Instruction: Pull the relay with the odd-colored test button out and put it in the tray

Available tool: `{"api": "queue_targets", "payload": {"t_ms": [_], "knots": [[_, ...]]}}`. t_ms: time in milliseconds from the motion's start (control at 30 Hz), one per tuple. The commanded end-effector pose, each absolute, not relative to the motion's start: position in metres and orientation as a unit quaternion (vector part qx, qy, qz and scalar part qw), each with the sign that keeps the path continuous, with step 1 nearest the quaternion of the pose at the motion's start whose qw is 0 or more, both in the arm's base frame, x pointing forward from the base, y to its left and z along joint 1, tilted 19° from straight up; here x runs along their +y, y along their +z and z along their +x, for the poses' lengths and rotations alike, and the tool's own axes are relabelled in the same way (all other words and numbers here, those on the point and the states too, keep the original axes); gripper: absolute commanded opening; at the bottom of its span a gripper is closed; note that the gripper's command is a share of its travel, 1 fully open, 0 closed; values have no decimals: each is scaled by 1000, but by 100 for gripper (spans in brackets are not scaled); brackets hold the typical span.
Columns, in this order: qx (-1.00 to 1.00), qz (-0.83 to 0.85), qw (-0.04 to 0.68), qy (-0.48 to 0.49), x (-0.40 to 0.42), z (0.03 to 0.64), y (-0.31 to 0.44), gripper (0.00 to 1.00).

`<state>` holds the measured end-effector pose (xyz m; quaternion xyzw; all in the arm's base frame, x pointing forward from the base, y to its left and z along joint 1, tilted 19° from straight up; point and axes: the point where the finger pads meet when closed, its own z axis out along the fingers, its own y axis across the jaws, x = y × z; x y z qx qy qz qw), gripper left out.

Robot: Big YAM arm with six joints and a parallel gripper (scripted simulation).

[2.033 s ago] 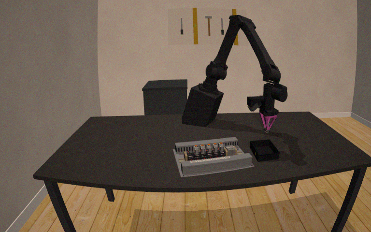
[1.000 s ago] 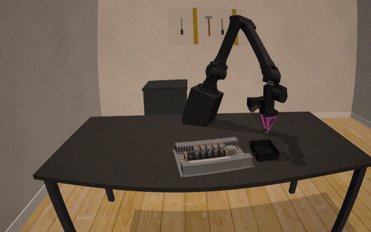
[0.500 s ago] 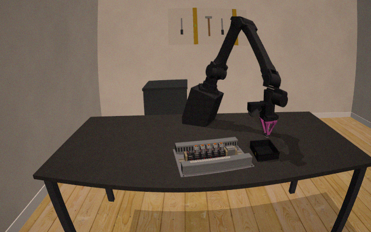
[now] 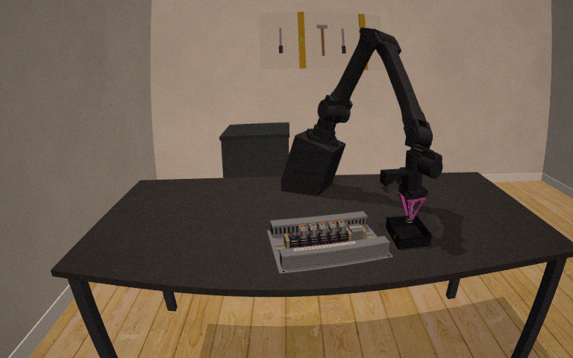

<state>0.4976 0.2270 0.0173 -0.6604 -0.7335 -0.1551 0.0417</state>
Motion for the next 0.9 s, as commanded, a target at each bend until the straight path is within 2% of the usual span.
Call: {"api": "queue_targets", "payload": {"t_ms": [0, 867], "knots": [[-735, -656, 34, -169, 240, 507, 20, 0], [-735, -654, 30, -177, 254, 520, -10, 0]]}}
